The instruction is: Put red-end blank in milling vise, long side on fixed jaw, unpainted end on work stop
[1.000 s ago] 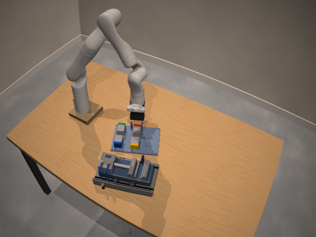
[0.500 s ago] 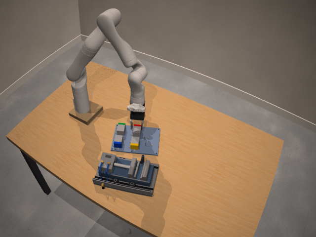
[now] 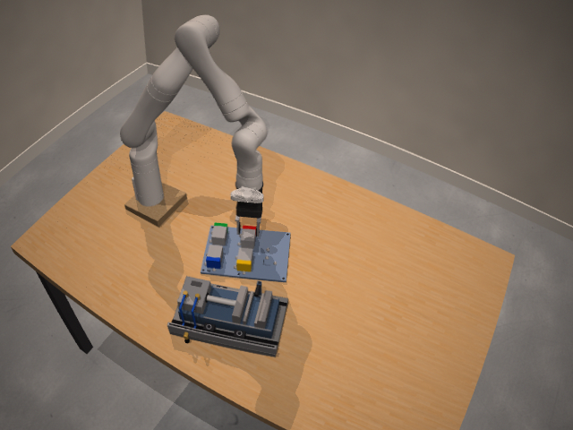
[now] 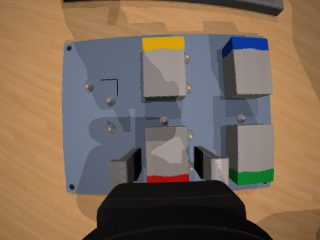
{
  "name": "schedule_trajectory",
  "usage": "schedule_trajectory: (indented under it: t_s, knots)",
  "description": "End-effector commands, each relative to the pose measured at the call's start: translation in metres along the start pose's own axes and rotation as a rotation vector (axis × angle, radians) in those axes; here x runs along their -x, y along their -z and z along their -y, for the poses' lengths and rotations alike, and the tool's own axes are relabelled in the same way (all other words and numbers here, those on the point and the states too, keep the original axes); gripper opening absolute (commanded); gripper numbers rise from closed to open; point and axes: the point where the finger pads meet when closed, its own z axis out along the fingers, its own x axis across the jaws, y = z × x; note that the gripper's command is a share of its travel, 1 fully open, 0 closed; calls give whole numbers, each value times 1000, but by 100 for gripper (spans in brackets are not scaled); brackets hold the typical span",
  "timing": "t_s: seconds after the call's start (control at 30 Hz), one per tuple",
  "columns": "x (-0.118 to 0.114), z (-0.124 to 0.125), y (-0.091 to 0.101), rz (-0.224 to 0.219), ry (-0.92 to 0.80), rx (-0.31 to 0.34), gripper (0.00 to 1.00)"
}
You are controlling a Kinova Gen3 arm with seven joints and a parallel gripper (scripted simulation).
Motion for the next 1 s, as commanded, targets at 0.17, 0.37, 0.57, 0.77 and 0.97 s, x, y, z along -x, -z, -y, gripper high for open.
schedule_trajectory:
  t_s: [0.17,0.37,0.57,0.77,0.97]
  knots:
    - [1,0,1,2,0,-1,100]
    - [1,0,0,2,0,-1,100]
    - [1,0,-2,2,0,-1,100]
    - [1,0,-4,2,0,-1,100]
    - [1,0,-5,3,0,-1,100]
